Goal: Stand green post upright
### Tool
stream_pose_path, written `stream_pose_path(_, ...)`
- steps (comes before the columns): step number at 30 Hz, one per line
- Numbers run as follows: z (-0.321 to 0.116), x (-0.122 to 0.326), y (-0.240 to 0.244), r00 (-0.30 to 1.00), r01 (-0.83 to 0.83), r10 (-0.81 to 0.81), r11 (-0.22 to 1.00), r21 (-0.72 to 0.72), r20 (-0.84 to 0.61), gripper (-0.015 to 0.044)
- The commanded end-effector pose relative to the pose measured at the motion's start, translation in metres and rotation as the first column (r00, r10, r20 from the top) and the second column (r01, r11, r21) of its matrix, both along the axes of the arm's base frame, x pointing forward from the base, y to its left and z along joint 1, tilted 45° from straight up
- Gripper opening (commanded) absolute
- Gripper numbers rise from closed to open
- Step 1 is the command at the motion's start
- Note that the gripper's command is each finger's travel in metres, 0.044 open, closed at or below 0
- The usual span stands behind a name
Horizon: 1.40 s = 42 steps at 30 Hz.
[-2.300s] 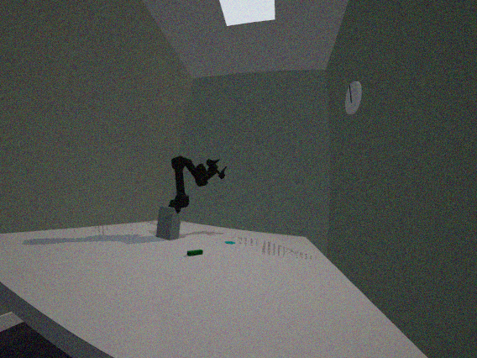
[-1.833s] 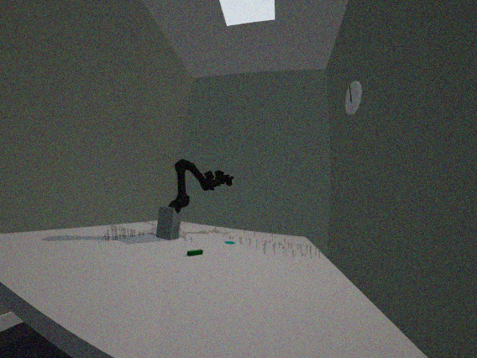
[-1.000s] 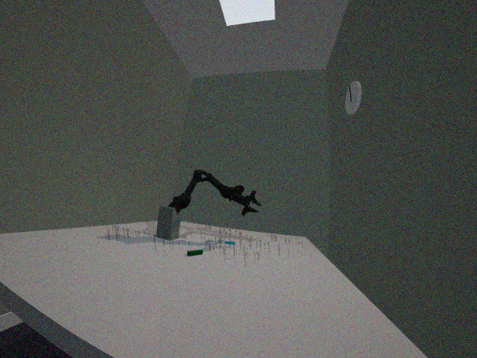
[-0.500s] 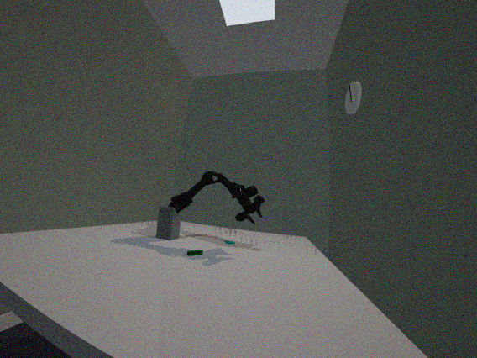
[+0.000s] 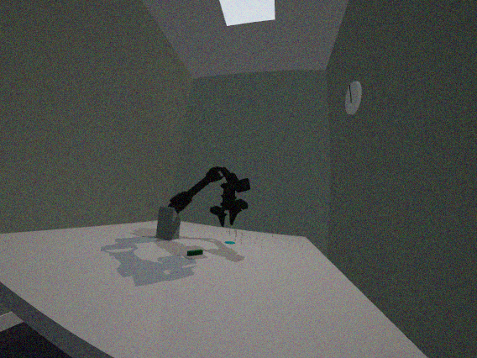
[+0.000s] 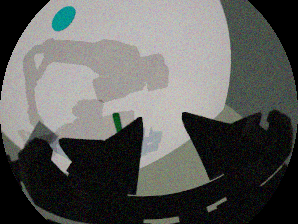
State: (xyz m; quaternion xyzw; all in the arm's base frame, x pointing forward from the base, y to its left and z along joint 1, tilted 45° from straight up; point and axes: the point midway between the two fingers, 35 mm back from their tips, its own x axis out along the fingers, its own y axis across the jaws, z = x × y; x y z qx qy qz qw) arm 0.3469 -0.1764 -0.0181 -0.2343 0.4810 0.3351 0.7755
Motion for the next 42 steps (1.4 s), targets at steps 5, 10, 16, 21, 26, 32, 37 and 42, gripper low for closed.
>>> stream_pose_path(5,-0.041,-0.073,-0.015,0.995,-0.029,0.055,0.955,0.295,-0.079,0.0233)
stream_pose_path(10,-0.049,-0.097,-0.017,0.996,-0.020,0.052,0.912,0.410,-0.066,0.0233)
stream_pose_path(16,-0.049,-0.097,-0.017,0.996,-0.020,0.052,0.912,0.410,-0.066,0.0233)
stream_pose_path(21,-0.094,-0.079,0.020,0.997,-0.018,0.050,0.913,0.408,-0.066,0.0233)
stream_pose_path(26,-0.132,-0.070,0.061,0.997,-0.021,0.052,0.909,0.415,-0.063,0.0233)
stream_pose_path(32,-0.133,-0.070,0.062,0.997,-0.021,0.052,0.909,0.416,-0.063,0.0206)
stream_pose_path(37,-0.133,-0.070,0.062,0.997,-0.021,0.052,0.909,0.416,-0.063,0.0075)
stream_pose_path(42,-0.133,-0.070,0.062,0.997,-0.021,0.052,0.909,0.416,-0.063,0.0023)
